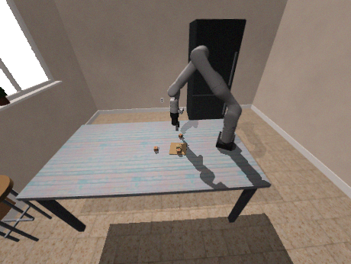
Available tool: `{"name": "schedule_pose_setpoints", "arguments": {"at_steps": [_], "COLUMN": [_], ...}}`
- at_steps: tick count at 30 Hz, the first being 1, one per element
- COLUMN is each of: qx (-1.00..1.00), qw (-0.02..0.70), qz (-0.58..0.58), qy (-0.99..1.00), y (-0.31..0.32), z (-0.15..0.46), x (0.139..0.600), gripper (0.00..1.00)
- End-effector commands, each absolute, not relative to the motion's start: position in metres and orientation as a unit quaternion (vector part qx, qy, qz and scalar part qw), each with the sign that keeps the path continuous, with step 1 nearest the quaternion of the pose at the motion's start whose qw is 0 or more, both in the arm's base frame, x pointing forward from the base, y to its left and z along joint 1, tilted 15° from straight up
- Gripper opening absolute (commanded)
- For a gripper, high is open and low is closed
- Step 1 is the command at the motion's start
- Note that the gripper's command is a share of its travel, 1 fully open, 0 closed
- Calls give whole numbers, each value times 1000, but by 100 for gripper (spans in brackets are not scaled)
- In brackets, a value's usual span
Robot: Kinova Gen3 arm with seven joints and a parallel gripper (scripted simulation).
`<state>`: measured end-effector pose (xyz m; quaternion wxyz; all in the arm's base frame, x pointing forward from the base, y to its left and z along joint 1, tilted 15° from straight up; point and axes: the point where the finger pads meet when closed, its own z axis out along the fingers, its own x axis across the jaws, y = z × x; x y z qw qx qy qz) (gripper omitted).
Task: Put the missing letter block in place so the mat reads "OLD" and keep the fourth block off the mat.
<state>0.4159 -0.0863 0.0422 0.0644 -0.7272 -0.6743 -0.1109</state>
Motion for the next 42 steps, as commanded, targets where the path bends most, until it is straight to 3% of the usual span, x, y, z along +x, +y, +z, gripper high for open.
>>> {"name": "schedule_pose_setpoints", "arguments": {"at_steps": [1,12,27,34,42], "qx": [-768,-857,-855,-855,-855], "qw": [72,89,86,86,84], "qz": [-105,-97,-96,-96,-96], "qy": [-628,-499,-502,-502,-503], "y": [-92,-98,-99,-85,-87], "z": [56,87,87,42,39], "x": [405,383,384,389,389], "gripper": [100,100,100,100,100]}}
